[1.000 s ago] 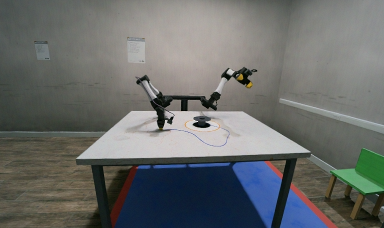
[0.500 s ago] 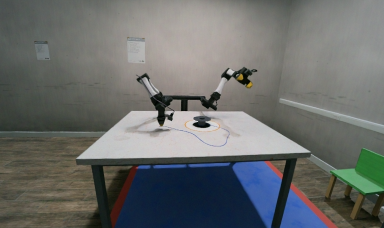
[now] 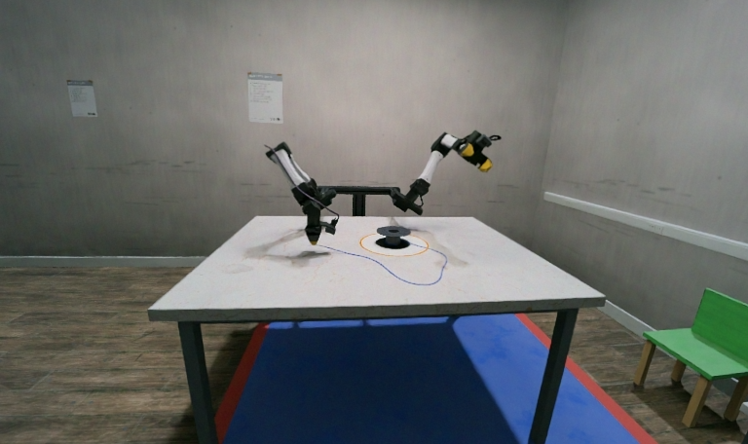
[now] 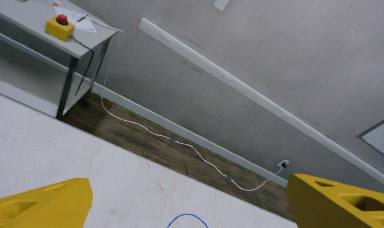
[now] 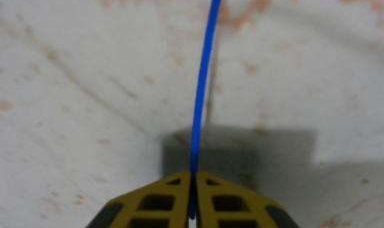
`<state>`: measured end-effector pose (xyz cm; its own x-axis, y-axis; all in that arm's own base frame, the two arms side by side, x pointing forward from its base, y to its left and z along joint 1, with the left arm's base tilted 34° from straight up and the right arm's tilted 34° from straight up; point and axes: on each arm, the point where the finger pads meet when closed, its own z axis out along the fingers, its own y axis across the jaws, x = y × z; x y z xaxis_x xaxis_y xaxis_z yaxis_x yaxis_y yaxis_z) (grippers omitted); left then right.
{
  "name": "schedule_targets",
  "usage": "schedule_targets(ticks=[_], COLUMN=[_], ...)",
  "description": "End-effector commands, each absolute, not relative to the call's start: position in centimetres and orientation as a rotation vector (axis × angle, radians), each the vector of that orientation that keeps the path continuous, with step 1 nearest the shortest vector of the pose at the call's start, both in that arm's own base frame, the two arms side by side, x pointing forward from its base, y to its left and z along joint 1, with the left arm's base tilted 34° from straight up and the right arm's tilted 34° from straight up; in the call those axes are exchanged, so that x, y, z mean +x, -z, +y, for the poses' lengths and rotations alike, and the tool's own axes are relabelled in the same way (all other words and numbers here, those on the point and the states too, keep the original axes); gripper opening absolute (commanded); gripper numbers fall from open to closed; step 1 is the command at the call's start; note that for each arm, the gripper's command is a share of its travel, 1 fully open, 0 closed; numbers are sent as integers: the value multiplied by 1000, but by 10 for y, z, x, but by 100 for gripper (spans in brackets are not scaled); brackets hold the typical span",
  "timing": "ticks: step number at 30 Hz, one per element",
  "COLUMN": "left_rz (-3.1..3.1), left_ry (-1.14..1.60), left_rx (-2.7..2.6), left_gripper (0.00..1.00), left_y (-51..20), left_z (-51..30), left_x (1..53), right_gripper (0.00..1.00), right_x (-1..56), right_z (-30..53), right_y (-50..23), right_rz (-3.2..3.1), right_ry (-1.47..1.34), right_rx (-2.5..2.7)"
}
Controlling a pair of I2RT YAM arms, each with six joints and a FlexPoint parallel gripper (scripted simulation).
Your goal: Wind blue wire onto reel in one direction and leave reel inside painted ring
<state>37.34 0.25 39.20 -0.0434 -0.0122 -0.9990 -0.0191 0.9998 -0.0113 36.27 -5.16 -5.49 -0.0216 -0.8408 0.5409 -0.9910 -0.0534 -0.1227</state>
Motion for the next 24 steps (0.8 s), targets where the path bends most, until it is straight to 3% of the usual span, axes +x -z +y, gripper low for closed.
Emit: schedule_targets(ticks=[1,14,24], left_rz=[1571,1571,1571], left_ry=[0,0,0], left_rx=[0,0,0], left_gripper=[100,100,92], left_y=[-402,-402,-402], left_z=[0,0,0], left_x=[375,375,375], right_gripper=[0,0,0], right_x=[372,371,371], right_z=[-50,-55,-55], right_y=[50,60,60], right_rz=[-1942,-1942,-1942], right_ry=[-731,-731,-731], right_rx=[1960,1960,1960])
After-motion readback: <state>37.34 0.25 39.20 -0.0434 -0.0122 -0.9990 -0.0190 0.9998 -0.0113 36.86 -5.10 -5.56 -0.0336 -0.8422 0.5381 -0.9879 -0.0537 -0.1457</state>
